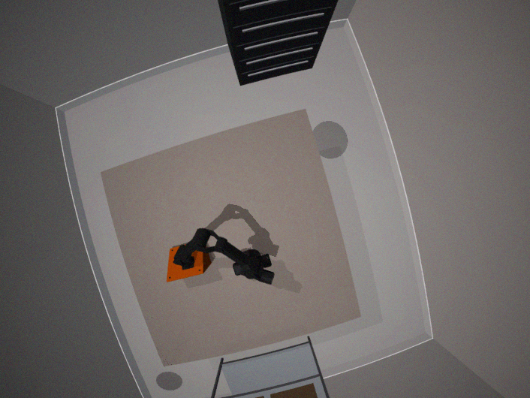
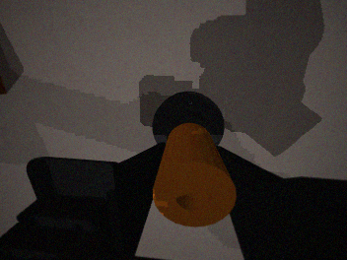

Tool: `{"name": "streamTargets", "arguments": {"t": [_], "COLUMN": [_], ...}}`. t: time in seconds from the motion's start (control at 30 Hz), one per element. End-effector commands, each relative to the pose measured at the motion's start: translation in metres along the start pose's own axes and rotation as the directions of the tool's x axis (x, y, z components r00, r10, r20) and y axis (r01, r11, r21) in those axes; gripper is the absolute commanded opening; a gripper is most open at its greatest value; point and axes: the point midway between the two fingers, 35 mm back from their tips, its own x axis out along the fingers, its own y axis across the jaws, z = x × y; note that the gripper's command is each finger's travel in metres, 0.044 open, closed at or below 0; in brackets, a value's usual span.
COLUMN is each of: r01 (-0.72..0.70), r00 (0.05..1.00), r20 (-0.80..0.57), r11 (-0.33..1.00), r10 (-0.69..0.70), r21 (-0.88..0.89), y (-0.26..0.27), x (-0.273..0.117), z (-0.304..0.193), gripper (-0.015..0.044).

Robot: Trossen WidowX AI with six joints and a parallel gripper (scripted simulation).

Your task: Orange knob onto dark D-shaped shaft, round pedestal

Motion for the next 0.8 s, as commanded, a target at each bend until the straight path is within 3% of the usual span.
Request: {"name": "streamTargets", "arguments": {"t": [0.0,0.77], "r01": [0.004,0.004], "r00": [1.000,1.000], "r20": [-0.001,-0.001], "r11": [1.000,0.999], "r10": [-0.004,-0.004], "r21": [-0.011,0.049], "y": [-0.0009,-0.0009], "x": [0.0002,0.0004], "z": [-0.0001,-0.0001], "gripper": [0.0000,0.0000]}}
